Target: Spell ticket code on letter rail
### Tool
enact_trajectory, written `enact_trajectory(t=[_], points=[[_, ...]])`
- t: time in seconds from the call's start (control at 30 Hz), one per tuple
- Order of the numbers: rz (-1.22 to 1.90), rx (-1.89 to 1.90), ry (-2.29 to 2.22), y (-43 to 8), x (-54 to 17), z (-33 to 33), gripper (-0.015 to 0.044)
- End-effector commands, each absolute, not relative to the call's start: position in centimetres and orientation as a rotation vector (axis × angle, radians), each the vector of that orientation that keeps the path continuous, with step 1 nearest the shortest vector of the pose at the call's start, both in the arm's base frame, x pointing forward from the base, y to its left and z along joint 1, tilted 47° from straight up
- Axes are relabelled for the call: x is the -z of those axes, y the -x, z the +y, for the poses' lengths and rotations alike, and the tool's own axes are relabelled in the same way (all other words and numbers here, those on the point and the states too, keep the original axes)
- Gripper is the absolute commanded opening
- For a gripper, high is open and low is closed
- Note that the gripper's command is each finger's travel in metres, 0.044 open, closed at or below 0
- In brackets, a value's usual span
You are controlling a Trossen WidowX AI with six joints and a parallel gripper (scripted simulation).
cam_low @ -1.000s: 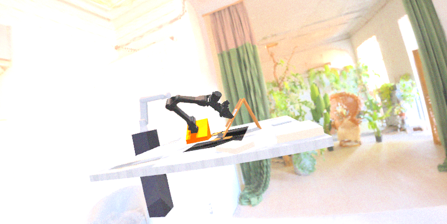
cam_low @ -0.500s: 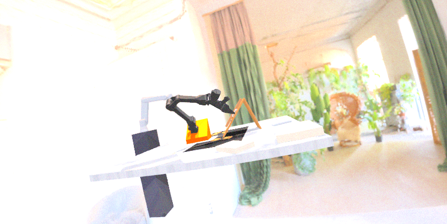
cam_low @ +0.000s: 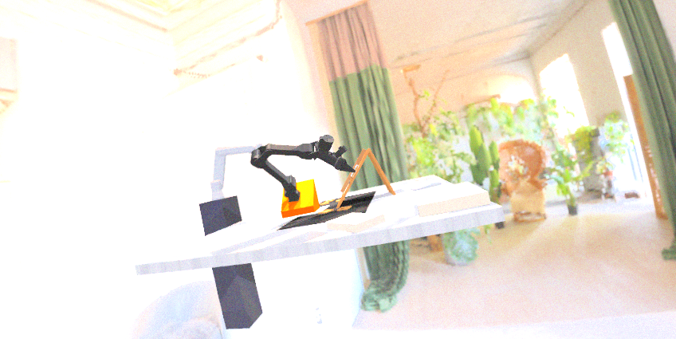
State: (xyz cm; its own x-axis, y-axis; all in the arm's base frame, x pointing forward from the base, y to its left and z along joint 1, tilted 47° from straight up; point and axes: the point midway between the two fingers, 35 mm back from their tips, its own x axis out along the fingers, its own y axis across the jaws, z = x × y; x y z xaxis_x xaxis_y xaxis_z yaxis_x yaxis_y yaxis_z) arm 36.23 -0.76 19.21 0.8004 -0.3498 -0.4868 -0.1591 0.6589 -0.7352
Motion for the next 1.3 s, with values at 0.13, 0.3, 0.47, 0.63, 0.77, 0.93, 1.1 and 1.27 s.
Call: enact_trajectory(t=[0.13, 0.3, 0.47, 0.63, 0.77, 0.93, 1.1, 1.27], points=[[0.654, 0.118, 0.856, -36.1, -18.8, -0.5, 0.0], [0.654, 0.118, 0.856, -36.1, -18.6, -0.3, 0.0], [0.654, 0.118, 0.856, -36.0, -18.4, -0.1, 0.0], [0.654, 0.118, 0.856, -36.0, -18.2, 0.0, 0.0], [0.654, 0.118, 0.856, -36.0, -18.1, 0.2, 0.0], [0.654, 0.118, 0.856, -35.9, -17.9, 0.3, 0.0], [0.654, 0.118, 0.856, -35.9, -17.7, 0.5, 0.0], [0.654, 0.118, 0.856, -35.9, -17.5, 0.7, 0.0]])
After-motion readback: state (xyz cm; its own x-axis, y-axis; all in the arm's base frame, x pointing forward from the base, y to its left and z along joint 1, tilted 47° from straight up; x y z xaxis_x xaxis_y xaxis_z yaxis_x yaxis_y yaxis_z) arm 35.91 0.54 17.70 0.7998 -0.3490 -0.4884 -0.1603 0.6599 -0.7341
